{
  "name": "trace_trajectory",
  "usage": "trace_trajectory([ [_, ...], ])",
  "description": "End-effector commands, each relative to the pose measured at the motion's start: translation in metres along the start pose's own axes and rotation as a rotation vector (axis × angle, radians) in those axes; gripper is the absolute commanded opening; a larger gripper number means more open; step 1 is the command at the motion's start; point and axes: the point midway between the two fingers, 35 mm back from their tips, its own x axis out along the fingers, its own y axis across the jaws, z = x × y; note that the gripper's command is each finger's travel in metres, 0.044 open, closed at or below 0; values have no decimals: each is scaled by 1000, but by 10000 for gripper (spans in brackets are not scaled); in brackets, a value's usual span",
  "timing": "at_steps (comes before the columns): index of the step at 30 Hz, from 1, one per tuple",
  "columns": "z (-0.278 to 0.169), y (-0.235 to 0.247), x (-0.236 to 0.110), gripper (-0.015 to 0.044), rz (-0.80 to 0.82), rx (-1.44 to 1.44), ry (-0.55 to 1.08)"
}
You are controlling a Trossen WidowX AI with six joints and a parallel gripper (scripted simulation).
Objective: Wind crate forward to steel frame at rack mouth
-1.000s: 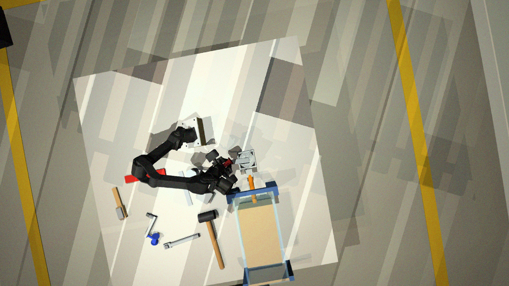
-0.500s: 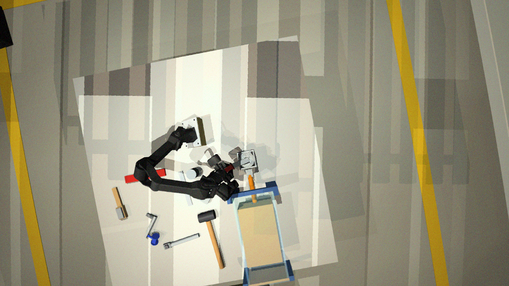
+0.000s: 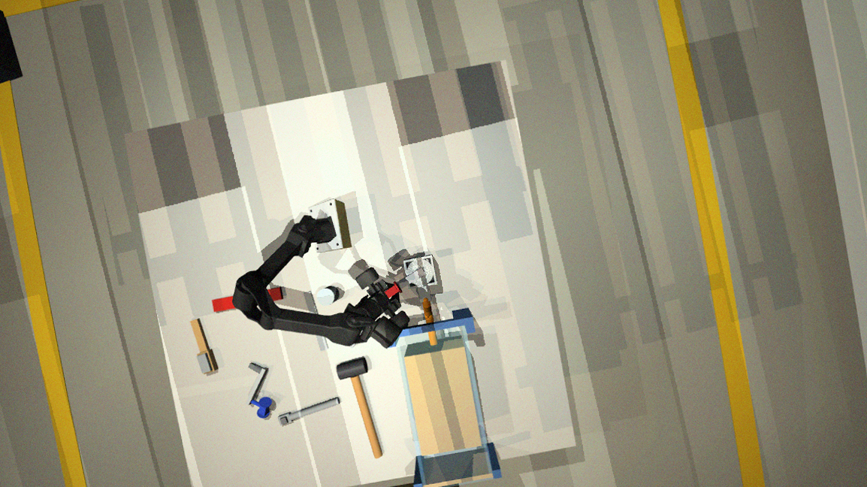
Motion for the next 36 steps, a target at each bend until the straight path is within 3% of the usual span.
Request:
trace_trajectory([
  [1,0,18,3,0,29,5,-5],
  [36,-13,57,7,0,32,5,-4],
])
